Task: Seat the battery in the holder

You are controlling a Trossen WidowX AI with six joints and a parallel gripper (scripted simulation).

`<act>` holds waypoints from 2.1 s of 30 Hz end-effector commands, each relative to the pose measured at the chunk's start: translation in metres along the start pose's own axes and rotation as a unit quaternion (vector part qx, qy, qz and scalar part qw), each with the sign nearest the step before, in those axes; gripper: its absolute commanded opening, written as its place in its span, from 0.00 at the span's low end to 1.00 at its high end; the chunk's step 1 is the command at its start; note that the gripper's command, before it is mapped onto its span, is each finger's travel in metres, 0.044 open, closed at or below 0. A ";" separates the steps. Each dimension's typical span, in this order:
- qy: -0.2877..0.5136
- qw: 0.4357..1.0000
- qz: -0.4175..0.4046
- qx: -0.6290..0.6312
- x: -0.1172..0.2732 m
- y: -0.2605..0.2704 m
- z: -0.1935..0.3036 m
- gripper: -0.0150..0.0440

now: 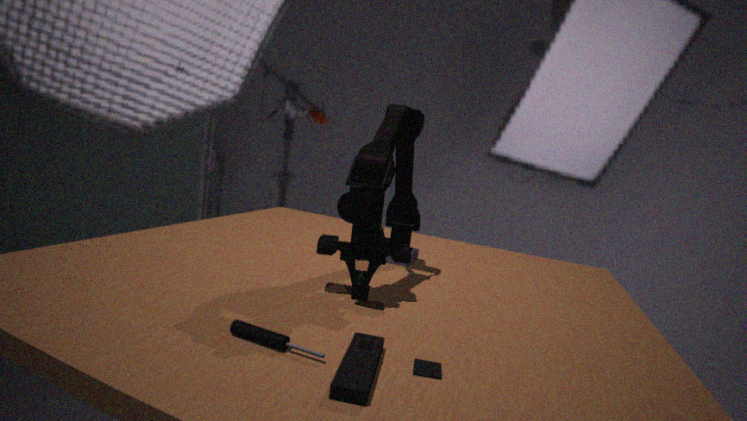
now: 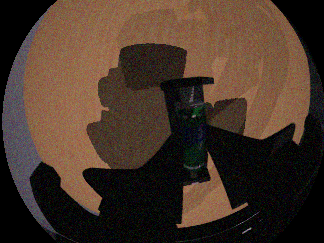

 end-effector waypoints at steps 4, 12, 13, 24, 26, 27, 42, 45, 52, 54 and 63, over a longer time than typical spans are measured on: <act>-0.004 1.000 -0.001 0.002 -0.001 0.002 0.005 0.38; -0.005 1.000 0.001 0.002 -0.001 0.003 0.009 0.38; -0.005 1.000 0.001 0.002 -0.001 0.003 0.009 0.38; -0.007 1.000 0.004 0.002 -0.001 0.004 0.009 0.38; -0.007 1.000 0.004 0.002 -0.001 0.004 0.009 0.47; -0.007 1.000 0.004 0.002 -0.001 0.004 0.009 0.52; -0.007 1.000 0.004 0.001 0.014 0.004 0.010 0.60; -0.008 1.000 0.005 0.002 0.035 0.003 0.009 0.73; -0.008 1.000 0.004 0.001 0.086 0.006 0.012 1.00; -0.008 1.000 0.004 0.001 0.087 0.005 0.012 1.00; -0.008 1.000 0.004 0.001 0.087 0.005 0.012 1.00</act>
Point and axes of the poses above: the point midway between the two fingers, 35 mm back from their tips, its own x axis back along the fingers, its own y axis across the jaws, z = x × y, the point moved 7 cm from there along x, back along the fingers, and after that the axes turned 13 degrees about x, right-handed, at the moved point
